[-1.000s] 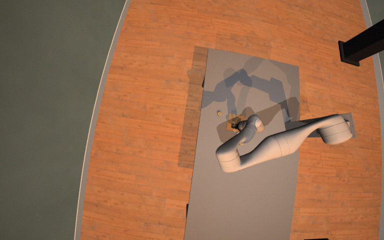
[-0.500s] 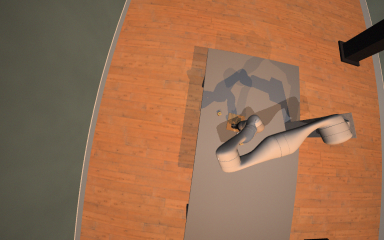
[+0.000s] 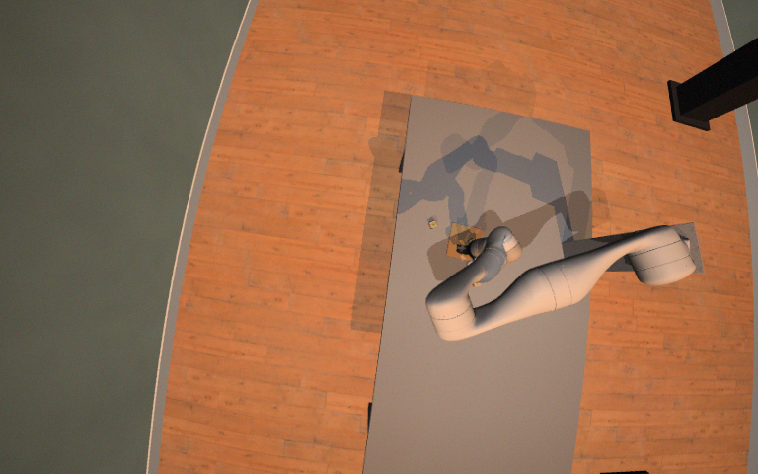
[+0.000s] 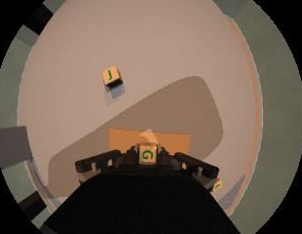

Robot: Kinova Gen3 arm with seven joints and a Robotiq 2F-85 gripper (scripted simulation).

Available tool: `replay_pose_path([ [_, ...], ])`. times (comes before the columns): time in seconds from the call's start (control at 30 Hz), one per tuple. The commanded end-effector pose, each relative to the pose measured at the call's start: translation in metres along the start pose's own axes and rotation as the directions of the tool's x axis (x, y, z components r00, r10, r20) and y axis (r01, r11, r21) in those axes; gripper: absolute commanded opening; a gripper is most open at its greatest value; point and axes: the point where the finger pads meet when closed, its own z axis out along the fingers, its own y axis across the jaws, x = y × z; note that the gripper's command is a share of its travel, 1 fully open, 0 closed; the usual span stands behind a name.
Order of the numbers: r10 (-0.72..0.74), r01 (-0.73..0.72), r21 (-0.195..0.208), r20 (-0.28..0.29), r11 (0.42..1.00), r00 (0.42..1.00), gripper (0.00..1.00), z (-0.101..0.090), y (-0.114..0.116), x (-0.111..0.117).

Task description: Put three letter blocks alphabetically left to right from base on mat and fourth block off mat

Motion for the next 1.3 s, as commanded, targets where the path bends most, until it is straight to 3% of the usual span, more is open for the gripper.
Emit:
replay_pose_path([
  [0.0,0.0,0.0,-0.001,0.0,1.0,1.0,0.21,-0.0003,0.0004,0.0],
  [0.33,0.0,0.0,-0.001,0.0,1.0,1.0,0.21,-0.0003,0.0004,0.0],
  [0.77,0.0,0.0,-0.001,0.0,1.0,1.0,0.41,-0.0003,0.0004,0.0],
  [1.27,0.0,0.0,-0.001,0.0,1.0,1.0,0.41,-0.0033,0.0004,0.0],
])
